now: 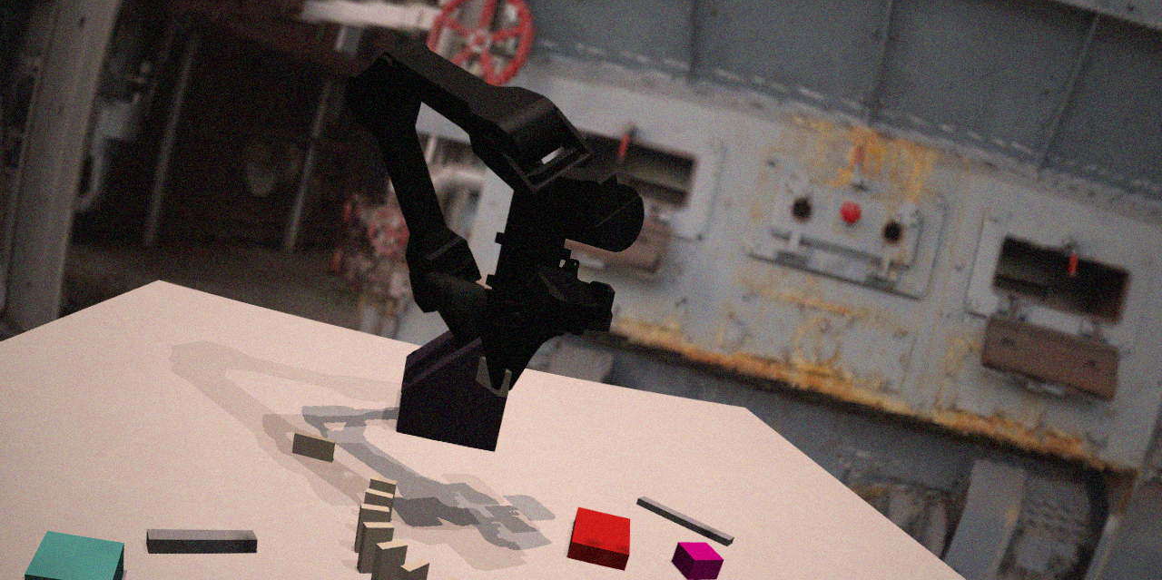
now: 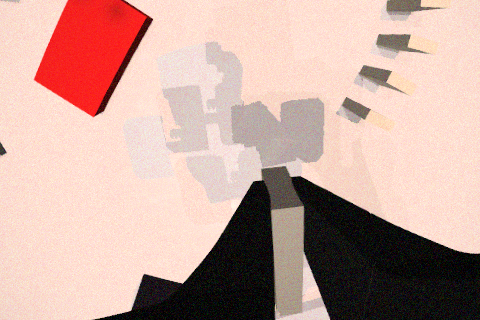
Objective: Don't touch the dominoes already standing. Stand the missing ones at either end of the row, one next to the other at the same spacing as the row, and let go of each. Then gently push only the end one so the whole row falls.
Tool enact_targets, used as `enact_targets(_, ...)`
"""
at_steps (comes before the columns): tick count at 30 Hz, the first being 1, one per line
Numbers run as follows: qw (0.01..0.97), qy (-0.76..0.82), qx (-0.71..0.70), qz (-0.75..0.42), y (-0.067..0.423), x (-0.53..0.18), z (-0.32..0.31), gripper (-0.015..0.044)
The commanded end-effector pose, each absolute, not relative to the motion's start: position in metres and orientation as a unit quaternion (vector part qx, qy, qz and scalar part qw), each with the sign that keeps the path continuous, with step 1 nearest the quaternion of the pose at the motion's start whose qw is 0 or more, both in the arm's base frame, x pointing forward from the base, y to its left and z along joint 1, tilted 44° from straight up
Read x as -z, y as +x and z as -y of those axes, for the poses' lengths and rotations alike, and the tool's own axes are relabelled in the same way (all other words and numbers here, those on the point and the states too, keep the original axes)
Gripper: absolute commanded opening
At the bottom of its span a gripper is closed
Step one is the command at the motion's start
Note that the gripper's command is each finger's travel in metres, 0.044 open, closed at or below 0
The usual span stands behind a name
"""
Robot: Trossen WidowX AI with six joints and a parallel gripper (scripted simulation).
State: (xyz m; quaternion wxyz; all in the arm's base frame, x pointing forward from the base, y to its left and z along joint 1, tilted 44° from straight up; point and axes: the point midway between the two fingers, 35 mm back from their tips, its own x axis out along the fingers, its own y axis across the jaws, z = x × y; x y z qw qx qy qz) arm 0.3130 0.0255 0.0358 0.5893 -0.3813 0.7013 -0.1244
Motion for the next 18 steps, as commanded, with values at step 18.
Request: enact_targets(18,0.686,-0.272,0.018,-0.675,0.319,0.036,-0.014,0.0026)
